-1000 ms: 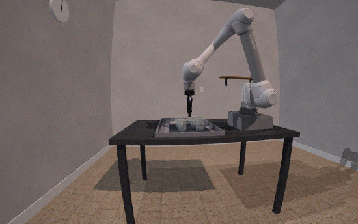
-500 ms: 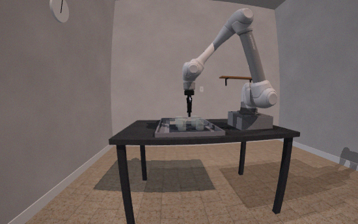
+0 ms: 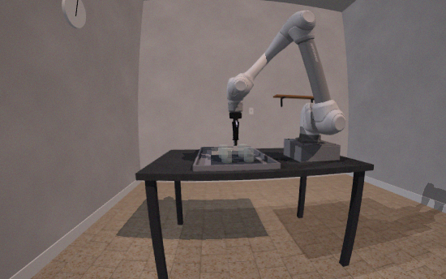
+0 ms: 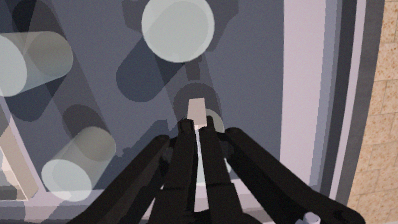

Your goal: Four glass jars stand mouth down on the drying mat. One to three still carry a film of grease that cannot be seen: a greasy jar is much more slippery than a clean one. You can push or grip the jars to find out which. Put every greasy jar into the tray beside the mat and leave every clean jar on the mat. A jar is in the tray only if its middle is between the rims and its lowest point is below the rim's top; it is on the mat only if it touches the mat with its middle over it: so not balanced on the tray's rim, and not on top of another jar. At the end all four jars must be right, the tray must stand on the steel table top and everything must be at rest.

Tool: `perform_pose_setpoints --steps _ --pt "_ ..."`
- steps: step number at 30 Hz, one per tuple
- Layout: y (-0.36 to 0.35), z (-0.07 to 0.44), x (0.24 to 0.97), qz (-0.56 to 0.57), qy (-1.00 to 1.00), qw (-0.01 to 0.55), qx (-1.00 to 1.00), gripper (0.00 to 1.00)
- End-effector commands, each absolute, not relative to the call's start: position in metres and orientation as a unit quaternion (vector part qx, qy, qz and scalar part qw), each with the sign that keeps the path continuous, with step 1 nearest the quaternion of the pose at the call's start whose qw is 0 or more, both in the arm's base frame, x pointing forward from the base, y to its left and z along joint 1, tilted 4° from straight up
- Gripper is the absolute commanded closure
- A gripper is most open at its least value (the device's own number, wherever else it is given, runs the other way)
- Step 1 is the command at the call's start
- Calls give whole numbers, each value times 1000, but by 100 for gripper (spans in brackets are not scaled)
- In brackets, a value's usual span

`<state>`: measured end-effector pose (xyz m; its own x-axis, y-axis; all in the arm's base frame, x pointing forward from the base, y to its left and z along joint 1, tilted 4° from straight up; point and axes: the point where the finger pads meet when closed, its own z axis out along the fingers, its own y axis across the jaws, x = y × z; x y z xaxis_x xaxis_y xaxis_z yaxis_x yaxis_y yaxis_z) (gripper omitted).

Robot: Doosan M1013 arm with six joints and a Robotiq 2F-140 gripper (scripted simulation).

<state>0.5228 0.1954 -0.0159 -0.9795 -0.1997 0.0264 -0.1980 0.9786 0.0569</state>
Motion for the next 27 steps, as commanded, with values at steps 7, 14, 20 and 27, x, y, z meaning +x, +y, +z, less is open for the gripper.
perform_pose_setpoints --steps 7,14,20,27 --pt "196 -16 524 -27 -994 16 100 100" --pt "196 -16 524 -27 -994 16 100 100" --pt "196 -16 525 -27 -994 16 100 100" --pt "196 -16 526 -27 -994 16 100 100"
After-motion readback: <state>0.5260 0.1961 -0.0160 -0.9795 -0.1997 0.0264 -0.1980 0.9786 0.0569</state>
